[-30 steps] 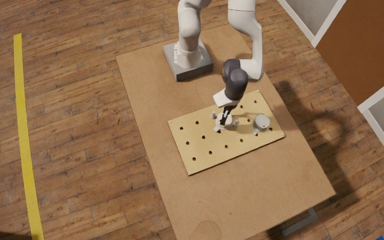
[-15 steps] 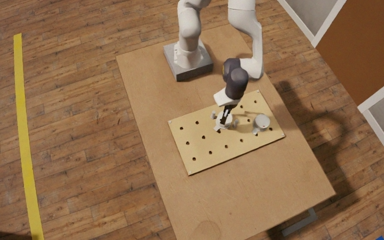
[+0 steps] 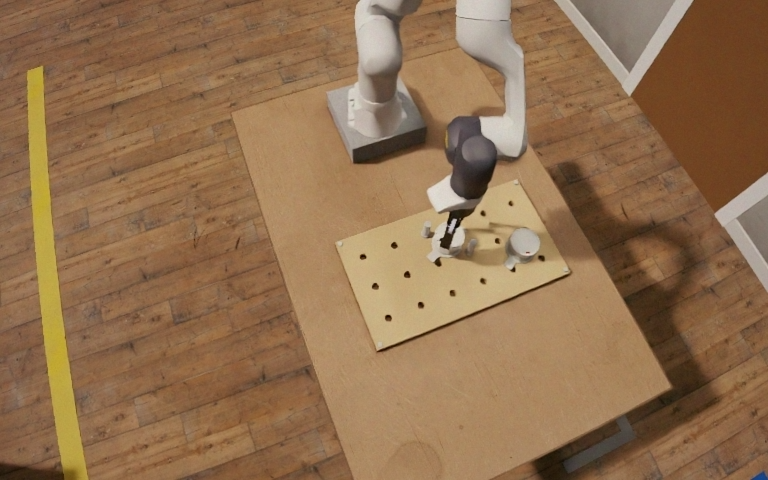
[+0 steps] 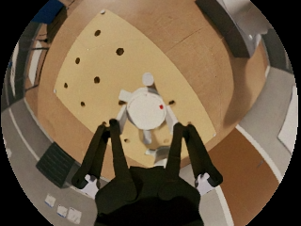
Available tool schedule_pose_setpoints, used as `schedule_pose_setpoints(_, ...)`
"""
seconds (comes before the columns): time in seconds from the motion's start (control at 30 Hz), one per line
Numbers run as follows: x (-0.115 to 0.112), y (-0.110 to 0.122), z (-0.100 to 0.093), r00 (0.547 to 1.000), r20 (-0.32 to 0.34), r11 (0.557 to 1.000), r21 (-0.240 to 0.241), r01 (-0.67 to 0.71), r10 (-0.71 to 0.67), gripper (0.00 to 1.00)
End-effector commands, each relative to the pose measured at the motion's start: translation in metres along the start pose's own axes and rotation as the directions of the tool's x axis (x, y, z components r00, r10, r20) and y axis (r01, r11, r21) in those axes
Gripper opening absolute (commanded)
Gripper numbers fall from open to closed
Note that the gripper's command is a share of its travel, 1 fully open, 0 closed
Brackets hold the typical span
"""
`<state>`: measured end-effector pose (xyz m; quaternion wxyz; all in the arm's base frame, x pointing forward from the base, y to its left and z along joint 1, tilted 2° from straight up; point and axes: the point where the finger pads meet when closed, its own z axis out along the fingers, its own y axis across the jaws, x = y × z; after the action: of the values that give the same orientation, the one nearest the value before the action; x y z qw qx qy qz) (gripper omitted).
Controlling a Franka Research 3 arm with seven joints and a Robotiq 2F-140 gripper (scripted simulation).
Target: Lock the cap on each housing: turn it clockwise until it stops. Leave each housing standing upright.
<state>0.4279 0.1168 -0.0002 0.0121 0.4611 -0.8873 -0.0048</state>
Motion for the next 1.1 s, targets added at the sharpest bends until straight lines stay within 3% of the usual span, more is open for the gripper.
schedule_pose_setpoints(0.0,0.0006,0.0025,0.0008,1.0,0.0,1.0,-0.004,-0.006,0.006,0.1)
schedule_pose_setpoints(0.8,0.0006,0.0025,0.0008,1.0,0.0,1.0,-0.004,-0.006,0.006,0.1)
schedule_pose_setpoints(0.83,0.0006,0.0025,0.0008,1.0,0.0,1.0,-0.004,-0.006,0.006,0.78)
schedule_pose_setpoints(1.07,0.0006,0.0025,0.0008,1.0,0.0,1.0,-0.004,-0.006,0.006,0.78)
